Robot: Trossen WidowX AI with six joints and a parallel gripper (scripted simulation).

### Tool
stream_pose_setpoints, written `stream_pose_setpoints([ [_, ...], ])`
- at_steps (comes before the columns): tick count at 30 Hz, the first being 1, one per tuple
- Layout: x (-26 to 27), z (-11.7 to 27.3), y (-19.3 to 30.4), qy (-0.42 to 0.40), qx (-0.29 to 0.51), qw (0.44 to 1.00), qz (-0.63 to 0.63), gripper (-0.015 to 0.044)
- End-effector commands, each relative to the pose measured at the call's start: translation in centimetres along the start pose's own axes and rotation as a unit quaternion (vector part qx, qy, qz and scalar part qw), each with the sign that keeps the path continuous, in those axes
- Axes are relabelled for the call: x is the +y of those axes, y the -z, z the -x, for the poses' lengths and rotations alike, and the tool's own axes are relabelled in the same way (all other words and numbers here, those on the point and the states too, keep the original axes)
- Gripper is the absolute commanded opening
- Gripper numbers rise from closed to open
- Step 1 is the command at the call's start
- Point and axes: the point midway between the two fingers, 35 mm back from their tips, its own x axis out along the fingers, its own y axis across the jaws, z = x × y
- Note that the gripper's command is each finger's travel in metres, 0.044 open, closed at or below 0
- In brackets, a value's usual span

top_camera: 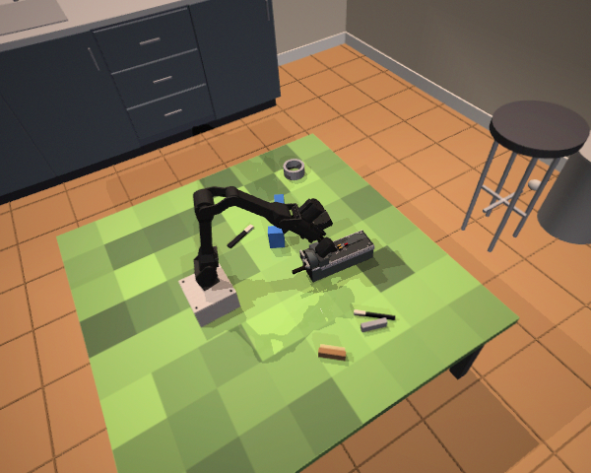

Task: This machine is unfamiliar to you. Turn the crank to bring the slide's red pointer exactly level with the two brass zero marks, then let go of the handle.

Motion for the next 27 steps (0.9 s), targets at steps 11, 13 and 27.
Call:
stream_pose_setpoints([
  [11,-2.0,5.7,-0.7,-0.013,-0.014,1.000,-0.006,0.0440],
  [13,-2.3,6.6,0.3,-0.018,-0.015,1.000,-0.009,0.0440],
  [27,-3.1,11.2,6.7,-0.050,-0.032,0.998,-0.024,0.0440],
])
